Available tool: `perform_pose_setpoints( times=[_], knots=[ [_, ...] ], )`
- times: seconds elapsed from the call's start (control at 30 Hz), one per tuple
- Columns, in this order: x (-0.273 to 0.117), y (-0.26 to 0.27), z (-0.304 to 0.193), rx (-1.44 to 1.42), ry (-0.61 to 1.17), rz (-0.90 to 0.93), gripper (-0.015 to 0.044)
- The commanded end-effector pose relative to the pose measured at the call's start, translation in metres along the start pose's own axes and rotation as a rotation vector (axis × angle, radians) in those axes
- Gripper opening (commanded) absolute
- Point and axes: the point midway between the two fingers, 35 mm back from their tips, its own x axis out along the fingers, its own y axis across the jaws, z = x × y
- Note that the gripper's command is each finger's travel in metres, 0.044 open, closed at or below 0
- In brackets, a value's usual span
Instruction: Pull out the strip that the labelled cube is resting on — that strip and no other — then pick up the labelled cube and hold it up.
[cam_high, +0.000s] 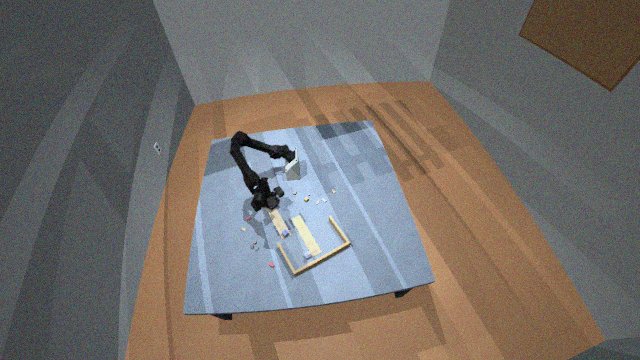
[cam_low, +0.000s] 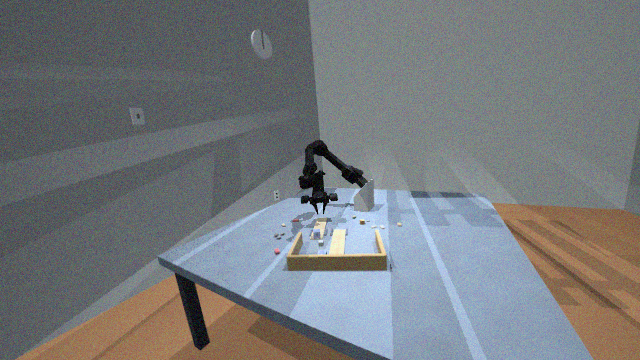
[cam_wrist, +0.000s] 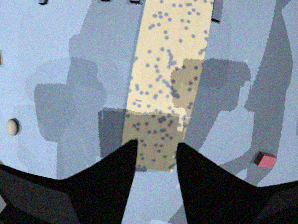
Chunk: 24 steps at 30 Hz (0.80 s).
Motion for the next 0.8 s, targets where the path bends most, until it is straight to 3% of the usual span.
perform_pose_setpoints(
  times=[0.0, 0.3, 0.77],
  knots=[
    [-0.002, -0.002, 0.014, -0.041, 0.004, -0.002, 0.021],
    [-0.006, -0.006, 0.052, -0.04, 0.002, -0.002, 0.044],
    [-0.013, -0.014, 0.11, -0.038, -0.001, -0.002, 0.044]
  ],
)
